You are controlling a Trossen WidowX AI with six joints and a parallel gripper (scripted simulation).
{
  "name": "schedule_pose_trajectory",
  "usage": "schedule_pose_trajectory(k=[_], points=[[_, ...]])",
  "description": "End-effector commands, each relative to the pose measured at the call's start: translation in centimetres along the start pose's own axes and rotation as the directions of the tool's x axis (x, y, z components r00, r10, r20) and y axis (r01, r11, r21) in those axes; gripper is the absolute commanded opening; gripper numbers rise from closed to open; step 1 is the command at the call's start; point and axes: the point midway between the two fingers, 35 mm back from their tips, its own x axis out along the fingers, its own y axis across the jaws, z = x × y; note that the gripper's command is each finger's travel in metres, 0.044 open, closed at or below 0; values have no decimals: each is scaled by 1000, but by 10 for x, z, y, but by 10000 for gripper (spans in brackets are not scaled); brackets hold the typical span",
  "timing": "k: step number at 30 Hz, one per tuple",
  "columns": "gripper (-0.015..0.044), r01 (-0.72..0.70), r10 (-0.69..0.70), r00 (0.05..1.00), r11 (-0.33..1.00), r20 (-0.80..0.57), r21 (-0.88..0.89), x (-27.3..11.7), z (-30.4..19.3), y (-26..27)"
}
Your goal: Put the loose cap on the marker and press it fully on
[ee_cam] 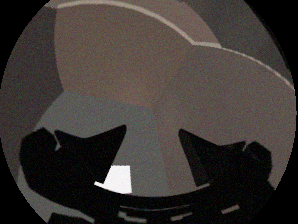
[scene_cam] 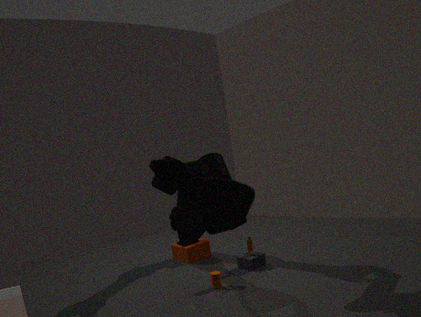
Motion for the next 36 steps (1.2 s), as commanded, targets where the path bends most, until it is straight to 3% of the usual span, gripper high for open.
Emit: schedule_pose_trajectory(k=[1, 4, 6, 9, 13, 16, 19, 23, 25, 29, 36], points=[[374, 6, -6, 1000, 1000, 3, -14, 0, 0, -1], [295, 104, -96, 994, 969, 47, -225, -1, 4, -14], [243, 216, -190, 976, 875, 102, -434, -6, 10, -27], [242, 365, -322, 926, 630, 197, -685, -18, 21, -43], [242, 451, -468, 821, 183, 326, -873, -43, 37, -57], [242, 403, -554, 716, -170, 425, -899, -68, 50, -61], [242, 256, -615, 589, -473, 524, -843, -97, 63, -59], [242, -60, -655, 393, -719, 646, -692, -143, 80, -49], [242, -245, -655, 287, -756, 699, -607, -167, 87, -39], [242, -502, -633, 131, -706, 763, -499, -203, 96, -21], [242, -839, -535, -144, -380, 833, -389, -267, 102, 24]])
